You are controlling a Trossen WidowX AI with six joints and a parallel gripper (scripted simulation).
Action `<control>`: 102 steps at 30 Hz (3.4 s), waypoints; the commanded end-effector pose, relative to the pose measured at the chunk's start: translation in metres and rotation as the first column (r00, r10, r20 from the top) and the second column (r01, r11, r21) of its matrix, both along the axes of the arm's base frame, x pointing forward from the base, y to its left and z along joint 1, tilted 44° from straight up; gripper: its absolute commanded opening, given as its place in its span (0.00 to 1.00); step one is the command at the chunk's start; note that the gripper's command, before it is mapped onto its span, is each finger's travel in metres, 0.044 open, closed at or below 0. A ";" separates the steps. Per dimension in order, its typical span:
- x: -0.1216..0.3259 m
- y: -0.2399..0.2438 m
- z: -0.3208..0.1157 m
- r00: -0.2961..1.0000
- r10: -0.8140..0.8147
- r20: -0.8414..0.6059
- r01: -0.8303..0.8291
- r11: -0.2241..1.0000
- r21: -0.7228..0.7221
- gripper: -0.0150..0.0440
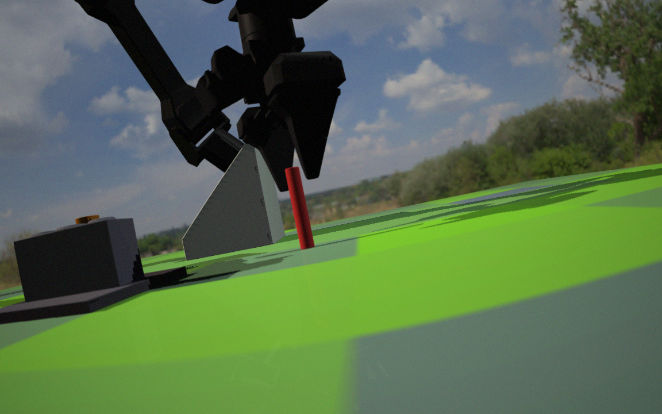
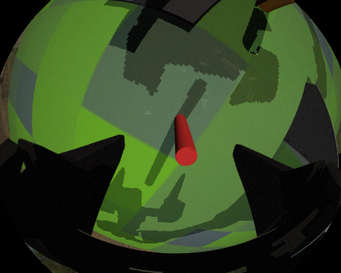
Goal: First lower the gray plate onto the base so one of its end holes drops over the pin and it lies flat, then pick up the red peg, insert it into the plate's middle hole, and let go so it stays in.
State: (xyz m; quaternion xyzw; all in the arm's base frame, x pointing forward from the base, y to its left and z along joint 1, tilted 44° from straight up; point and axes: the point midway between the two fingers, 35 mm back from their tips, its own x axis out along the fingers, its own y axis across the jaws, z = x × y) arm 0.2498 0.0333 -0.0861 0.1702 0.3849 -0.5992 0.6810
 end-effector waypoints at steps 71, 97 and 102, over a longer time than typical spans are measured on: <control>0.006 0.033 0.033 1.000 0.004 -0.002 -0.004 1.000 0.001 0.25; 0.041 0.010 0.065 1.000 0.009 -0.009 -0.009 1.000 0.014 0.25; 0.048 0.003 0.073 1.000 0.012 -0.013 -0.012 1.000 0.019 0.25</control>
